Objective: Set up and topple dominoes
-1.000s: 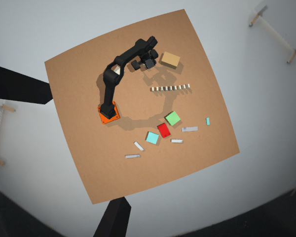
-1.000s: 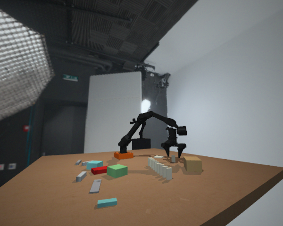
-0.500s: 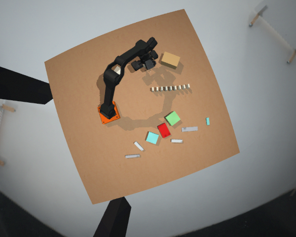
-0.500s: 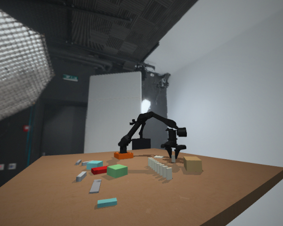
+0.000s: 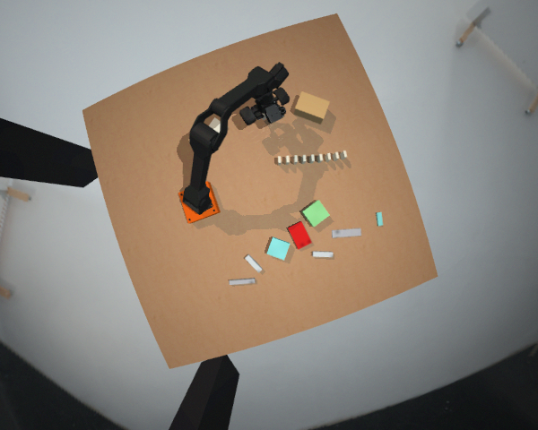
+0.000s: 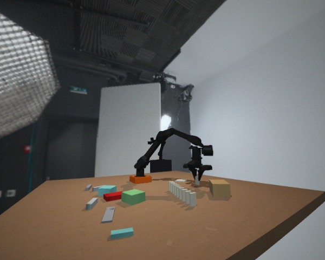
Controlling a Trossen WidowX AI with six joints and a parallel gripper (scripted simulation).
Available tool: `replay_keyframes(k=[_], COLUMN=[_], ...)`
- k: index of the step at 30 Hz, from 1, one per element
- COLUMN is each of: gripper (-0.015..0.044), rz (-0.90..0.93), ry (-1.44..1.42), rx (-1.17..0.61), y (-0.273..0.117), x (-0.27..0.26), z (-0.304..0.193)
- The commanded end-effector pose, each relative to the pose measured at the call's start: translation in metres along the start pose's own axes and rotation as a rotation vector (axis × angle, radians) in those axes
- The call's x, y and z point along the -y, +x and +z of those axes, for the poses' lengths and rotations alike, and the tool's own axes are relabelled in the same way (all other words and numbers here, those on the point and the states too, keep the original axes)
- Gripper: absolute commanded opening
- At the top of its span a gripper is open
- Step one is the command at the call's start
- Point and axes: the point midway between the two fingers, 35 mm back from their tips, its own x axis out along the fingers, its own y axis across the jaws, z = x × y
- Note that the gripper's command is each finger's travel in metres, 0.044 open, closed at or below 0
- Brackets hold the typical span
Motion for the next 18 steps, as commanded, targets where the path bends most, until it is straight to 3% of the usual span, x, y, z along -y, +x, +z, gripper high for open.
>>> replay_keyframes(k=[1,8,13,18], gripper=[0.0107,0.0107,0.0107,0.0107], rz=[0.021,0.027,0.027,0.023], ry=[0.002,0.004,-0.043,-0.387], rx=[-0.011,-0.012,-0.01,0.001], y=[-0.041,-0.12,-0.123,-0.128], x=[-0.007,0.002,0.003,0.018], z=[-0.003,0.001,0.01,0.072])
